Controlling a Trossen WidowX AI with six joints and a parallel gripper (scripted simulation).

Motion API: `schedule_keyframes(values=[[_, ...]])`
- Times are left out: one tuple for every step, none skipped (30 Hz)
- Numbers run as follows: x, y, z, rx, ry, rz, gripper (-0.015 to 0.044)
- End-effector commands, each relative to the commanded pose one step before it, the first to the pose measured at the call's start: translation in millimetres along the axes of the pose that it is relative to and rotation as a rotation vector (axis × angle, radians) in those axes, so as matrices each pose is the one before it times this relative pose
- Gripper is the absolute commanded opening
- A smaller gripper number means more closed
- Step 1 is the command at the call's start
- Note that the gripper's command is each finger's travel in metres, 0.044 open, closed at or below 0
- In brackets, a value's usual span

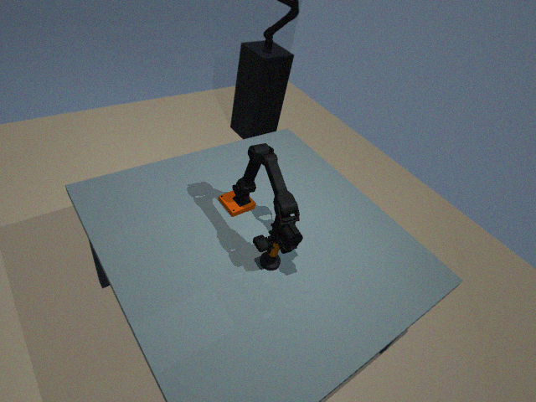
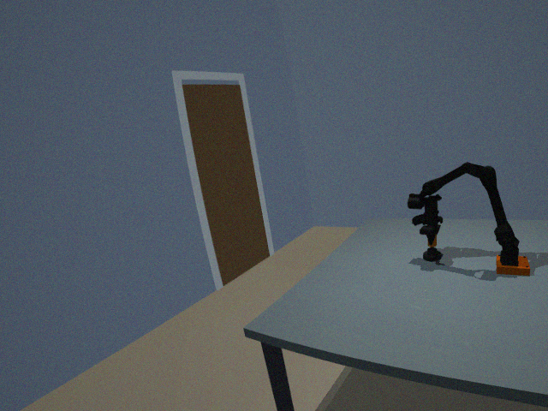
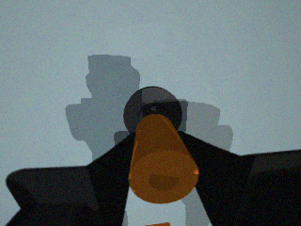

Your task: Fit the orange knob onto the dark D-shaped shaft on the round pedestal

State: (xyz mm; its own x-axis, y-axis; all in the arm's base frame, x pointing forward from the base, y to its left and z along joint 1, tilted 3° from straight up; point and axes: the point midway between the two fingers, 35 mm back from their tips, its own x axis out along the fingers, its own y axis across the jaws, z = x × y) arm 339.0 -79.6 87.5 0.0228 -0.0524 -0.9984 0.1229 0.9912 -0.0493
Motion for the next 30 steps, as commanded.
schedule_keyframes(values=[[1.54,-0.66,0.67,-0.0032,0.00221,-0.00289,0.0],[-1.13,-0.15,0.32,0.0023,-0.00003,-0.00001,0.0],[-0.69,-0.3,0.42,0.001,-0.00004,-0.00003,0.0],[-0.01,-0.28,0.19,0.0,-0.00002,-0.00003,0.0],[0.16,-0.11,-0.07,0.0,0.00001,-0.00001,0.0],[1.04,-0.03,-0.06,0.0,0.00001,-0.00001,0.0],[0.75,-0.02,-0.21,0.0,0.00002,-0.00001,0.0],[-0.05,0.04,-0.19,0.0,0.00002,0.0,0.0],[0.04,0.06,-0.16,0.0,0.00002,0.00001,0.0],[0.08,0.07,-0.15,0.0,0.00001,0.00001,0.0],[0.16,0.07,-0.23,0.0,0.00002,0.00001,0.0],[0.22,0.07,-0.2,0.0,0.00002,0.00001,0.0],[0.27,0.06,-0.12,0.0,0.00001,0.0,0.0],[0.31,0.05,-0.05,0.0,0.00001,0.0,0.0],[0.33,0.04,0.0,0.0,0.0,0.0,0.0],[0.32,0.03,0.04,0.0,0.0,0.0,0.0],[-0.66,0.03,0.02,0.0,0.0,0.00001,0.0],[0.0,0.0,0.0,0.0,0.0,0.0,0.0],[0.0,0.0,0.0,0.0,0.0,0.0,0.0],[0.0,0.0,0.0,0.0,0.0,0.0,0.0],[0.55,0.12,0.06,0.0,0.0,0.00001,0.0],[0.0,0.0,0.0,0.0,0.0,0.0,0.0],[0.0,0.0,0.0,0.0,0.0,0.0,0.0],[0.0,0.09,0.07,0.0,-0.00001,0.00001,0.0],[0.0,0.0,0.0,0.0,0.0,0.0,0.0],[0.0,0.0,0.0,0.0,0.0,0.0,0.0],[0.0,0.08,0.1,0.0,-0.00001,0.00001,0.0],[0.0,0.0,0.0,0.0,0.0,0.0,0.0],[0.51,0.05,0.08,0.0,-0.00001,0.0,0.0],[0.0,0.0,0.0,0.0,0.0,0.0,0.0]])
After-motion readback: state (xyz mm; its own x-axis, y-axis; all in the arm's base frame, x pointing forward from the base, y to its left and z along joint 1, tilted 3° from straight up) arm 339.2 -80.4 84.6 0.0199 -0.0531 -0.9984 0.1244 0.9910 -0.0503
